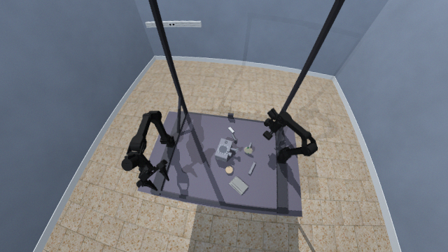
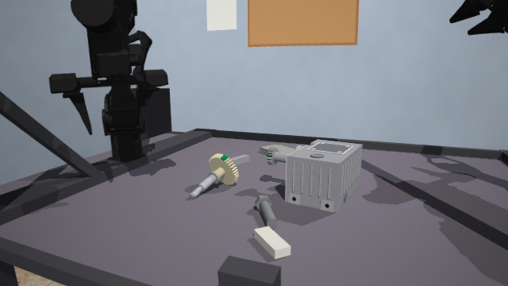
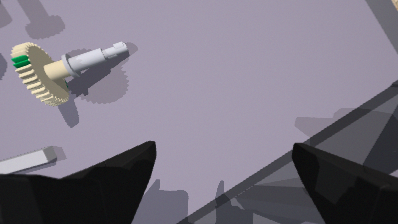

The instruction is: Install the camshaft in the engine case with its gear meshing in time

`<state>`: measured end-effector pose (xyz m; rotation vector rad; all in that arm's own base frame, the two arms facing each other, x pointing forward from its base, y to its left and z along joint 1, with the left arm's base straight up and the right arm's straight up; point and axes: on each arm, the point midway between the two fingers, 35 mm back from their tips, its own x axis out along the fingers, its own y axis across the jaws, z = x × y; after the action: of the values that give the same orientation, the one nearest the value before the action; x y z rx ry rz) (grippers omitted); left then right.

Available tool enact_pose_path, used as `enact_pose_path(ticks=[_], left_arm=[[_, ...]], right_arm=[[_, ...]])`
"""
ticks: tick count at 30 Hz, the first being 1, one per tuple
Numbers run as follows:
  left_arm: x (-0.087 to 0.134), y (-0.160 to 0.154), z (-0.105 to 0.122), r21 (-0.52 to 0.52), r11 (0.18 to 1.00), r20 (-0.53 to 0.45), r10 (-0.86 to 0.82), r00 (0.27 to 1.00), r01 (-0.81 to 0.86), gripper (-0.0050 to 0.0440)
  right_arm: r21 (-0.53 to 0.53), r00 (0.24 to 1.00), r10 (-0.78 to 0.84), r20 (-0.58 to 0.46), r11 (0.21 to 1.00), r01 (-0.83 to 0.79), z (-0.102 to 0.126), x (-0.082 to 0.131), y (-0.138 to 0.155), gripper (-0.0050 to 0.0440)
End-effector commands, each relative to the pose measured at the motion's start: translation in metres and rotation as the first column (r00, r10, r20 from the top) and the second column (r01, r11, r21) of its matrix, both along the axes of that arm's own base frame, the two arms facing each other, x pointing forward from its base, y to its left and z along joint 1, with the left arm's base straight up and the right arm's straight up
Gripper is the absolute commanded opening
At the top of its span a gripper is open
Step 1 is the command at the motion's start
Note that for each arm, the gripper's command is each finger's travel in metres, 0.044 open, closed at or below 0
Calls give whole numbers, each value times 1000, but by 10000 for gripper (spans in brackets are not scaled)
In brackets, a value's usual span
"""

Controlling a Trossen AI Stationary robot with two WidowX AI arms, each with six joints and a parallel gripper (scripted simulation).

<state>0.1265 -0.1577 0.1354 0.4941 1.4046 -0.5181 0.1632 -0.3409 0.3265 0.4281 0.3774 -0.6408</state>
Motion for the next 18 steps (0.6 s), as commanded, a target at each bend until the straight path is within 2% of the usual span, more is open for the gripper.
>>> enact_pose_path(ticks=[1, 18], left_arm=[[1, -2, 5, -18, 1000, 14, 2, 1000, -2, 400], [1, -2, 5, -18, 1000, 15, 2, 1000, -2, 400]], right_arm=[[-27, 1000, 1, 5, 1000, -1, 10, 0, 3, 400], [-33, 1000, 2, 7, 999, -2, 12, 0, 3, 400]])
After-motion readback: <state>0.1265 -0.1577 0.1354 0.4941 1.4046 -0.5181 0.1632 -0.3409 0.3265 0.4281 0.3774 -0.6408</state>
